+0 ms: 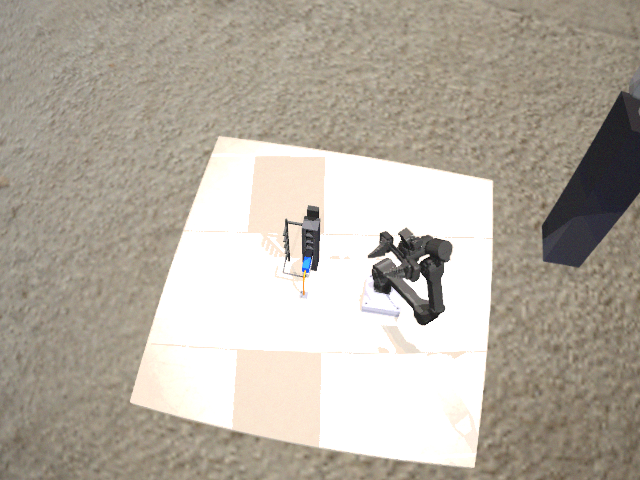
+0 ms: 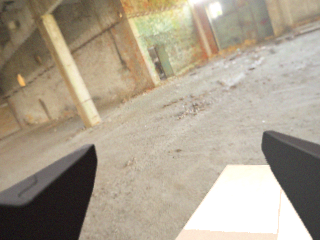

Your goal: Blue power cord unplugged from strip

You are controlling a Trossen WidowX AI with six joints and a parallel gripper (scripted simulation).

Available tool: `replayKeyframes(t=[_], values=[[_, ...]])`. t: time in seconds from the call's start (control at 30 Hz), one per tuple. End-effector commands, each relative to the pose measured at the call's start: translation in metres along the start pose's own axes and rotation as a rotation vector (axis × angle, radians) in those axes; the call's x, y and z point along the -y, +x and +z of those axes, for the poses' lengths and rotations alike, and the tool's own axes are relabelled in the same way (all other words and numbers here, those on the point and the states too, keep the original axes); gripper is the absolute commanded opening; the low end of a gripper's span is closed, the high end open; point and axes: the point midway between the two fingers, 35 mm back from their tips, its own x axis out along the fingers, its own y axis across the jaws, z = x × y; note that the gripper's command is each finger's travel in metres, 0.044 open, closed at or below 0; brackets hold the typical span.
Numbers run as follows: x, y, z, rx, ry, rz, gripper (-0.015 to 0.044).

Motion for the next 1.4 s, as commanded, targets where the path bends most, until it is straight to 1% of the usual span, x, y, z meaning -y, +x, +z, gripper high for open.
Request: replayKeyframes(t=[0.0,0.07,0.27,0.43,0.63,0.73,0.83,1.0,1.17,1.37], values=[[0.001,0.0,0.001,0.003,0.0,0.0,0.0374],[0.013,-0.002,0.013,0.025,0.0,0.002,0.0321],[0.074,-0.002,0.049,0.079,-0.001,-0.034,0.0164],[0.135,0.011,0.061,0.052,-0.014,-0.099,0.016],[0.205,0.042,0.045,-0.092,-0.068,-0.18,0.016],[0.242,0.063,0.023,-0.219,-0.107,-0.226,0.016],[0.272,0.084,-0.007,-0.38,-0.166,-0.252,0.016],[0.306,0.111,-0.07,-0.697,-0.318,-0.223,0.016],[0.321,0.123,-0.133,-1.028,-0.532,-0.082,0.016],[0.328,0.121,-0.205,-1.427,-0.795,0.214,0.016]])
